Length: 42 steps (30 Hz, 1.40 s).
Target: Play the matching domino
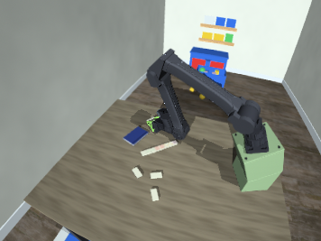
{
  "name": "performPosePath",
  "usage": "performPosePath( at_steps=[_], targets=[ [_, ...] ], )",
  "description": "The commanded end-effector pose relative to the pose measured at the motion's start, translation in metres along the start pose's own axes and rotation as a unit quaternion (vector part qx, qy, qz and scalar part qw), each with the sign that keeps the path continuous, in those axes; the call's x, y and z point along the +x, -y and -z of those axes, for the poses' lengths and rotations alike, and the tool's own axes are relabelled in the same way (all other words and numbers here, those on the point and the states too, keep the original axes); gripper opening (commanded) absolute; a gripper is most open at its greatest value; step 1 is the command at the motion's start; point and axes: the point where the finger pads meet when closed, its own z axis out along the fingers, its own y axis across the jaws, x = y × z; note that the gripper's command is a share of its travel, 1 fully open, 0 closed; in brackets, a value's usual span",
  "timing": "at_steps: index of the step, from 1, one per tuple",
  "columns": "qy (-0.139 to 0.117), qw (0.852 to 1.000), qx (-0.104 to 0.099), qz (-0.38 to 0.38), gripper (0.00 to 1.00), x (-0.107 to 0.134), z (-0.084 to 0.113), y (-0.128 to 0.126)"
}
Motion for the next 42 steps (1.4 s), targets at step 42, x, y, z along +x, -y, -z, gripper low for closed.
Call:
performPosePath(
  at_steps=[42],
  targets=[
    [0.014, 1.000, -0.003, 0.000, 0.49, -0.0049, -0.0015, -0.0009]
  ],
)
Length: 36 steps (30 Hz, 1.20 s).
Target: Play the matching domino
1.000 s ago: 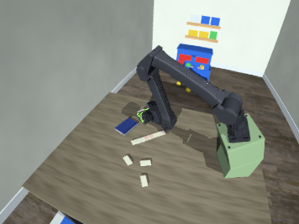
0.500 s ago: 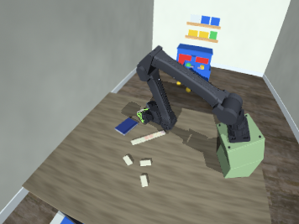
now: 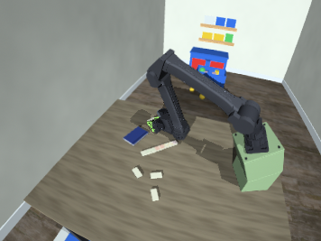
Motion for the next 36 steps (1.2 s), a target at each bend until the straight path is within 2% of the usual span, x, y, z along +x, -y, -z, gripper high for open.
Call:
performPosePath(
  at_steps=[1, 7, 14, 15, 24, 31, 32, 36],
  targets=[
    [0.019, 1.000, -0.005, 0.000, 0.49, -0.0077, -0.0025, -0.0022],
    [0.042, 0.999, -0.013, 0.000, 0.49, -0.0134, -0.0046, -0.0055],
    [0.042, 0.999, -0.013, 0.000, 0.49, -0.0134, -0.0046, -0.0055],
    [0.007, 1.000, -0.001, 0.000, 0.49, -0.0046, -0.0013, -0.0004],
    [0.042, 0.999, -0.013, 0.000, 0.49, -0.0134, -0.0046, -0.0055],
    [0.042, 0.999, -0.013, 0.000, 0.49, -0.0134, -0.0046, -0.0055],
    [0.007, 1.000, -0.001, 0.000, 0.49, -0.0043, -0.0012, -0.0003],
    [0.022, 1.000, -0.006, 0.000, 0.49, -0.0084, -0.0027, -0.0026]
  ],
)
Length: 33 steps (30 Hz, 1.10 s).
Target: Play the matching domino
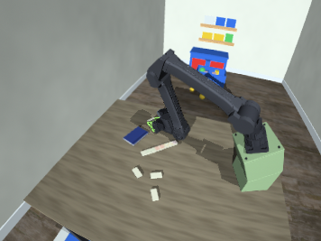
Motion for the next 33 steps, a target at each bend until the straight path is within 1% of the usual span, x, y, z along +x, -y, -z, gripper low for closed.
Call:
performPosePath(
  at_steps=[1, 5, 12, 13, 22, 29, 30, 33],
  targets=[
    [0.027, 1.000, -0.008, 0.000, 0.49, -0.0103, -0.0034, -0.0036],
    [0.042, 0.999, -0.014, 0.000, 0.49, -0.0144, -0.0049, -0.0059],
    [0.042, 0.999, -0.014, 0.000, 0.49, -0.0144, -0.0049, -0.0059],
    [0.007, 1.000, -0.001, 0.000, 0.49, -0.0050, -0.0015, -0.0006],
    [0.042, 0.999, -0.013, 0.000, 0.49, -0.0144, -0.0049, -0.0059],
    [0.042, 0.999, -0.013, 0.000, 0.49, -0.0144, -0.0049, -0.0059],
    [0.007, 1.000, -0.001, 0.000, 0.49, -0.0048, -0.0014, -0.0005],
    [0.019, 1.000, -0.005, 0.000, 0.49, -0.0080, -0.0026, -0.0023]
  ],
)
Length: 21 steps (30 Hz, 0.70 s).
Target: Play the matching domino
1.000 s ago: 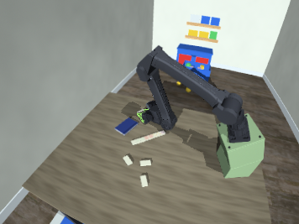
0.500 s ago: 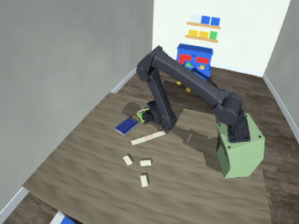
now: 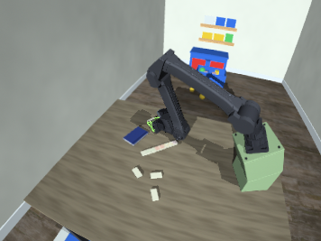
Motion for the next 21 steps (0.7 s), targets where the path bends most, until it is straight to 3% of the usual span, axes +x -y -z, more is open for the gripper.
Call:
performPosePath(
  at_steps=[1, 6, 13, 14, 21],
  targets=[
    [0.023, 1.000, -0.007, 0.000, 0.49, -0.0094, -0.0031, -0.0030],
    [0.042, 0.999, -0.013, 0.000, 0.49, -0.0148, -0.0050, -0.0060],
    [0.042, 0.999, -0.013, 0.000, 0.49, -0.0148, -0.0050, -0.0060],
    [0.007, 1.000, -0.001, 0.000, 0.49, -0.0050, -0.0015, -0.0006],
    [0.034, 0.999, -0.011, 0.000, 0.49, -0.0126, -0.0042, -0.0048]
  ],
)
